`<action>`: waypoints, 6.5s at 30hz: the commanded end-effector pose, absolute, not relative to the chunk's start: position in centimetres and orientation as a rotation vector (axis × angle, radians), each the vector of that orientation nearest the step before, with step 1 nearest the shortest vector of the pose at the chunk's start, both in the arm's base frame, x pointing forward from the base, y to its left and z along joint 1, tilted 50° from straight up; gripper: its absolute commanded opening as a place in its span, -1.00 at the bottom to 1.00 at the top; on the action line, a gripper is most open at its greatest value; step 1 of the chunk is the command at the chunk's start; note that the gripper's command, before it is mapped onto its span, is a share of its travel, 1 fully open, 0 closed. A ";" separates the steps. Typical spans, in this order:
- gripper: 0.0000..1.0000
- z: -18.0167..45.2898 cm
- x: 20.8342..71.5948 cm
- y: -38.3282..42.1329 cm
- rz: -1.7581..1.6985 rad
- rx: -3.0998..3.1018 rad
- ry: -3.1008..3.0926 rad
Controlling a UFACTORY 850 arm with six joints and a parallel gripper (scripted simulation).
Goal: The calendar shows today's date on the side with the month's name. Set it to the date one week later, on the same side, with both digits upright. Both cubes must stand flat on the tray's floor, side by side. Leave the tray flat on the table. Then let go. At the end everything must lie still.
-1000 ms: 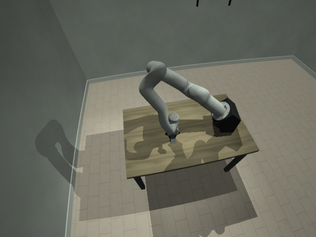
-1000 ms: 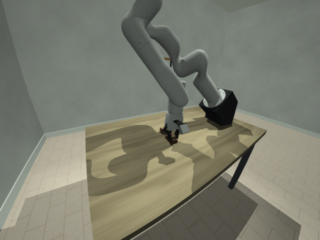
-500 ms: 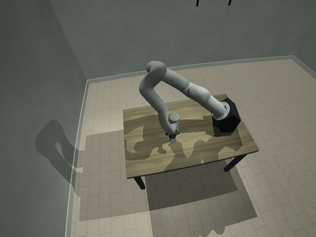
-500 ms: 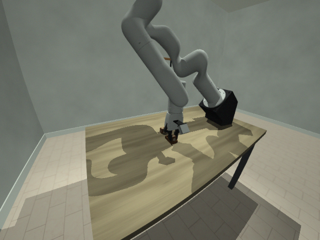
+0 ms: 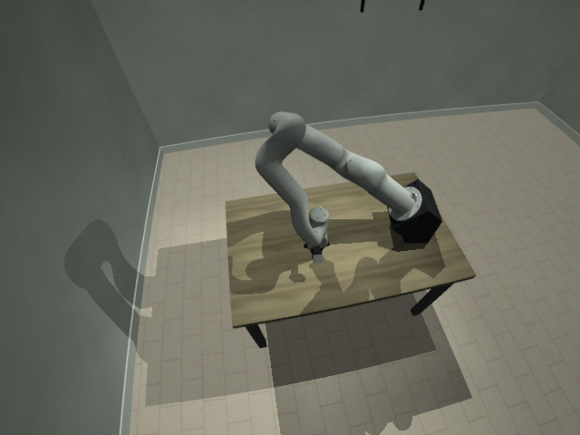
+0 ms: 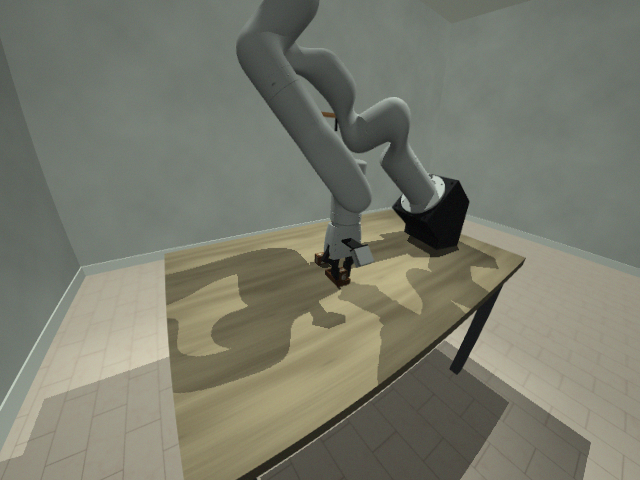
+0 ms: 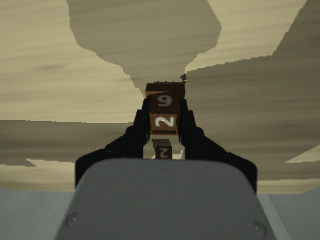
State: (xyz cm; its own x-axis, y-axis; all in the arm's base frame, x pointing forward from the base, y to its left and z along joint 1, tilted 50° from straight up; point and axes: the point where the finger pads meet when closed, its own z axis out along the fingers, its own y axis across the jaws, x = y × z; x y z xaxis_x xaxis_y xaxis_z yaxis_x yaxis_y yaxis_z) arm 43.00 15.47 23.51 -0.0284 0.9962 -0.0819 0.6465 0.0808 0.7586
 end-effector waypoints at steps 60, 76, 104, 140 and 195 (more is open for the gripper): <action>-0.43 28.5 35.8 25.0 0.723 1.630 1.742; -0.43 26.3 38.5 24.9 0.722 1.630 1.742; -0.43 22.4 43.2 24.8 0.722 1.630 1.742; -0.43 22.4 43.2 24.8 0.722 1.630 1.742; -0.43 22.2 43.4 24.8 0.722 1.630 1.742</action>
